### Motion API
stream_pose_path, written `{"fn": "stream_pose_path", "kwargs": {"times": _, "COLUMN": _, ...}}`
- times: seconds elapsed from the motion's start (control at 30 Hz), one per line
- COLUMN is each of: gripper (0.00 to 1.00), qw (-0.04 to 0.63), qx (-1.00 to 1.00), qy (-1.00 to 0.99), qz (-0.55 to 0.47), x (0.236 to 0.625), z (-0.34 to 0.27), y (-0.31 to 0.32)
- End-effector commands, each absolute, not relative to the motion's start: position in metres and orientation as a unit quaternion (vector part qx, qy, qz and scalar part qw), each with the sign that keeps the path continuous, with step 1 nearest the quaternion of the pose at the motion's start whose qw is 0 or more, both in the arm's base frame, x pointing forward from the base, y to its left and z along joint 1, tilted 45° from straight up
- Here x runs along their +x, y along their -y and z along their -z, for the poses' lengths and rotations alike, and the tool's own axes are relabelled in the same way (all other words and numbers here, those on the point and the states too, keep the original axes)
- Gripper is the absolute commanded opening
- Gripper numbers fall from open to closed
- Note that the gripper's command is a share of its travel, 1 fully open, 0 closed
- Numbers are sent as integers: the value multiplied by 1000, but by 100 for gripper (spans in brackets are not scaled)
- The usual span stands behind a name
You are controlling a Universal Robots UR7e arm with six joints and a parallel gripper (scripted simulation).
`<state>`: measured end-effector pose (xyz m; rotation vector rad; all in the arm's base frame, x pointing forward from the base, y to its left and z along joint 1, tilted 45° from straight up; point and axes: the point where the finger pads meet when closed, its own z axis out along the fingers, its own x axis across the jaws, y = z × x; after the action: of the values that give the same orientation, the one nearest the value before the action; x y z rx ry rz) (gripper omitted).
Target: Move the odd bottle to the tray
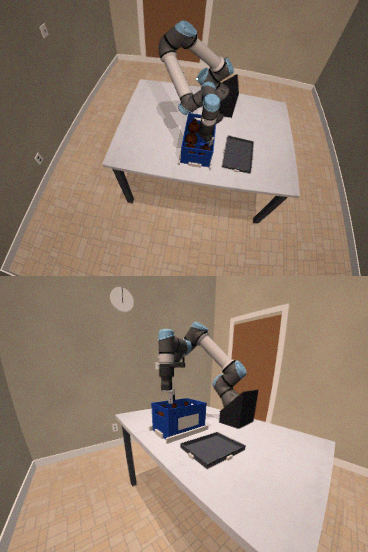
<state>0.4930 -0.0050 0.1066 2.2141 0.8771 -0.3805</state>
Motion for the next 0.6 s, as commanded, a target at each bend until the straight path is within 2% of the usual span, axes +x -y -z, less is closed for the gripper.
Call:
{"fn": "stream_pose_path", "kwargs": {"times": 0.0, "gripper": 100, "qw": 357, "qx": 857, "qy": -340, "qz": 148, "x": 492, "z": -101, "y": 11}}
{"fn": "stream_pose_path", "kwargs": {"times": 0.57, "gripper": 100, "qw": 357, "qx": 857, "qy": -340, "qz": 147, "x": 492, "z": -94, "y": 17}}
